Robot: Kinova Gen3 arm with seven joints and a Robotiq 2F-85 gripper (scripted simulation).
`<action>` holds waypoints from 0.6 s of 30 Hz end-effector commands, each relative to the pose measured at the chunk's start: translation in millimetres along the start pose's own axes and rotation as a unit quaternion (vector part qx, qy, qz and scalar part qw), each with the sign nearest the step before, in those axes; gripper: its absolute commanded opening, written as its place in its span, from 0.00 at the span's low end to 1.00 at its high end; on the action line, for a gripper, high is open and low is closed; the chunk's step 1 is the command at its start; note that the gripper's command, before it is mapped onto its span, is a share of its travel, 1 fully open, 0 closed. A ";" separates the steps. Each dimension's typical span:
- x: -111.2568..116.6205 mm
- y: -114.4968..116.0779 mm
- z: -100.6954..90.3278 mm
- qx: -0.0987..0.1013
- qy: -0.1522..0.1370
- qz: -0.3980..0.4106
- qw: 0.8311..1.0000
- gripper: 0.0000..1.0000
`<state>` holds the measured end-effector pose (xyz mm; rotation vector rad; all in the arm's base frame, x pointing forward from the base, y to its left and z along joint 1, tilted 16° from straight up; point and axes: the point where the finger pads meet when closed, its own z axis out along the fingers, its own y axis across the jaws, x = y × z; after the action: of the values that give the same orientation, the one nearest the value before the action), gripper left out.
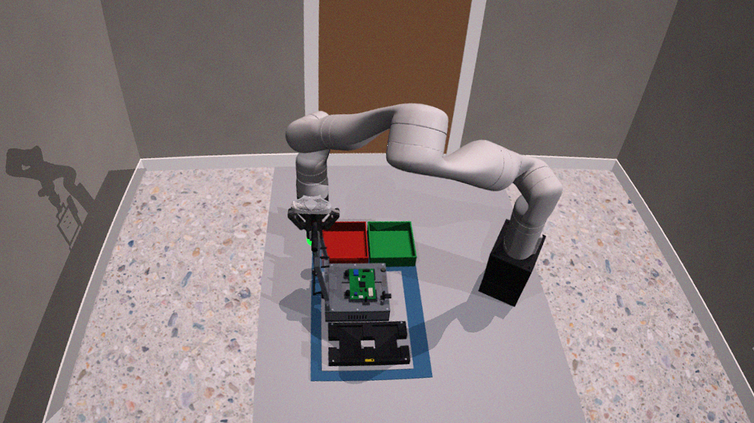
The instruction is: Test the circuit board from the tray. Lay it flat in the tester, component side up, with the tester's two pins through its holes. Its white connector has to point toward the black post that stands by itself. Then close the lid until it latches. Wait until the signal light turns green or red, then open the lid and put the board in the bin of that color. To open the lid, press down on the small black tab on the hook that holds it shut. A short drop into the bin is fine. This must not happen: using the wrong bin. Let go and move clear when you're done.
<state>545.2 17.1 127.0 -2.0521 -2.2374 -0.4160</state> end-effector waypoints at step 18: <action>0.1 4.3 4.3 -0.004 -0.002 -0.001 1.000 0.50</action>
<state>549.6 19.1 122.8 -2.0556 -2.2421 -0.4196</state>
